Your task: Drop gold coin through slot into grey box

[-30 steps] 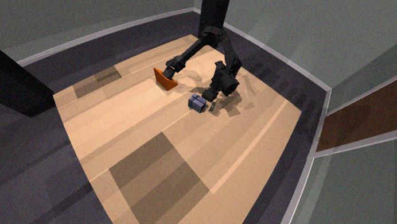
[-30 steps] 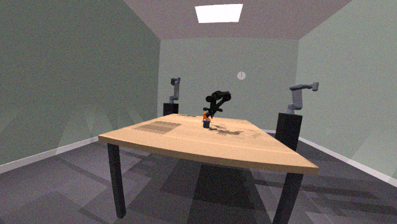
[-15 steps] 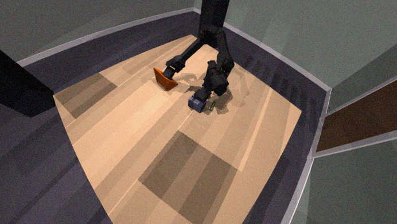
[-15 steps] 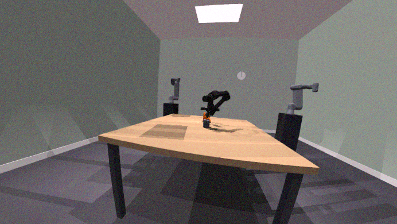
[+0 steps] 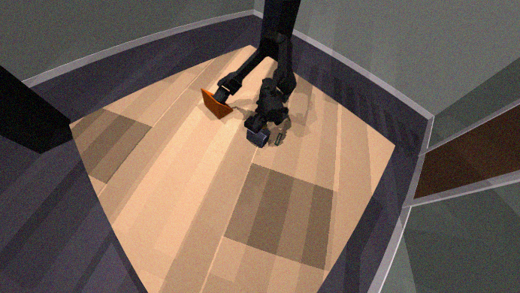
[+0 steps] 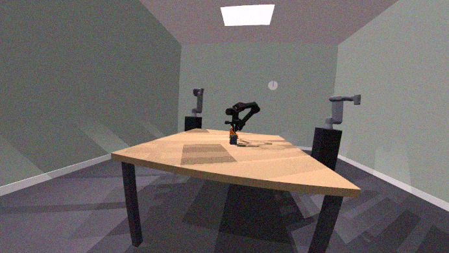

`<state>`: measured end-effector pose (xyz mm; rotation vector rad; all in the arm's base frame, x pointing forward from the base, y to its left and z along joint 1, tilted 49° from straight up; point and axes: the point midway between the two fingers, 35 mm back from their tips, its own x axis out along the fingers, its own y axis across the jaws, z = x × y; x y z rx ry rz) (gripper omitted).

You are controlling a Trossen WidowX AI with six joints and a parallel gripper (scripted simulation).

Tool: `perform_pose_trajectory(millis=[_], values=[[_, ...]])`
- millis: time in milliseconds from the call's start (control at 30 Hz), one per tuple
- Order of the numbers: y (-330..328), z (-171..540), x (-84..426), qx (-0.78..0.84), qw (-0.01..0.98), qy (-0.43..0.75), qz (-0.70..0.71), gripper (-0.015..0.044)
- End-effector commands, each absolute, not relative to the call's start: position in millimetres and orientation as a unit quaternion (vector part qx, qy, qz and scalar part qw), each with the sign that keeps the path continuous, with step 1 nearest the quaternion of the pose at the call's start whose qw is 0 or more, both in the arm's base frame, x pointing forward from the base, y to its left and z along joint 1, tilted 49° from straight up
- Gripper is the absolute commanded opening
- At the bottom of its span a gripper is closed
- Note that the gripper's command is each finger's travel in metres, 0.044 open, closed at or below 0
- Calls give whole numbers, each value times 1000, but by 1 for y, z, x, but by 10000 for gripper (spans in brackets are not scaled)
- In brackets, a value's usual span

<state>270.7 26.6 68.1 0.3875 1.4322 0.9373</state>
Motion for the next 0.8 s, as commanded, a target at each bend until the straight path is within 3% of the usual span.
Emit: perform_pose_trajectory(millis=[0,767], values=[[25,66,268,168,639,628,412,4],[24,63,265,168,639,627,412,0]])
